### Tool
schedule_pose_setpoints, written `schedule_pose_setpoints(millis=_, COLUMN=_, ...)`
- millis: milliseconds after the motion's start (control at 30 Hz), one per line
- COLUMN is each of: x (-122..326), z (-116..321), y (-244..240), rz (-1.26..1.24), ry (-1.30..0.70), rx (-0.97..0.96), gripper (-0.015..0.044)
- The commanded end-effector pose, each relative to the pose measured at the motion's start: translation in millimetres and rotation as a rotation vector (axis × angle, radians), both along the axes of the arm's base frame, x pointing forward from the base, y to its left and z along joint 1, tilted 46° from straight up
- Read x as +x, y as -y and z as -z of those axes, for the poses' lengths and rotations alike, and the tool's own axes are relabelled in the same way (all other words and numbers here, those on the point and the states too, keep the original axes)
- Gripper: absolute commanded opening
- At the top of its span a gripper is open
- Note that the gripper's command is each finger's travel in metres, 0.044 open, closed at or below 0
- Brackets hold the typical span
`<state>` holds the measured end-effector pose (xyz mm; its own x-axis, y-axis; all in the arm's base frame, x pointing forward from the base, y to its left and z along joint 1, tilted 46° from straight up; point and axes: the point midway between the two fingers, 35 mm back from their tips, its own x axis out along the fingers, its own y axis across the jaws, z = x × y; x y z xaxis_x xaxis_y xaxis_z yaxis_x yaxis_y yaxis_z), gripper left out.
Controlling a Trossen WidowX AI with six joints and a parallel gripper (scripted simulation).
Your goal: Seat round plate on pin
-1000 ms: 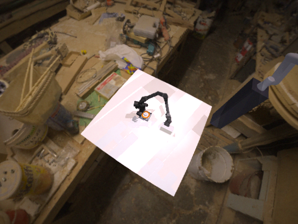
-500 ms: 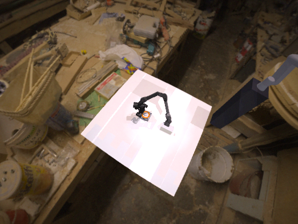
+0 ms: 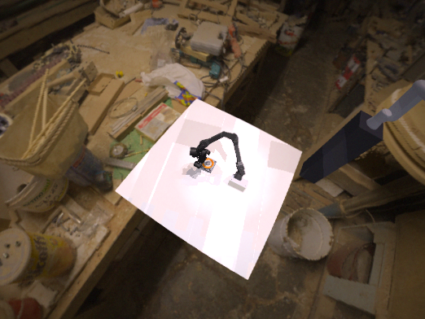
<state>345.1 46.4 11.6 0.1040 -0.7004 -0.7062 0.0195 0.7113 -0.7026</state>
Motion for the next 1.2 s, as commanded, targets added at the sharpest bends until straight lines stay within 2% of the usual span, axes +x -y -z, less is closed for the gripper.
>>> schedule_pose_setpoints(millis=0, x=-5.9, z=7.5, y=-1.7, rz=0.005, ry=-0.014, rx=-0.001, gripper=0.0000)
schedule_pose_setpoints(millis=1167, x=-30.4, z=19.1, y=-11.9, rz=0.005, ry=-0.016, rx=0.000, gripper=0.0000)
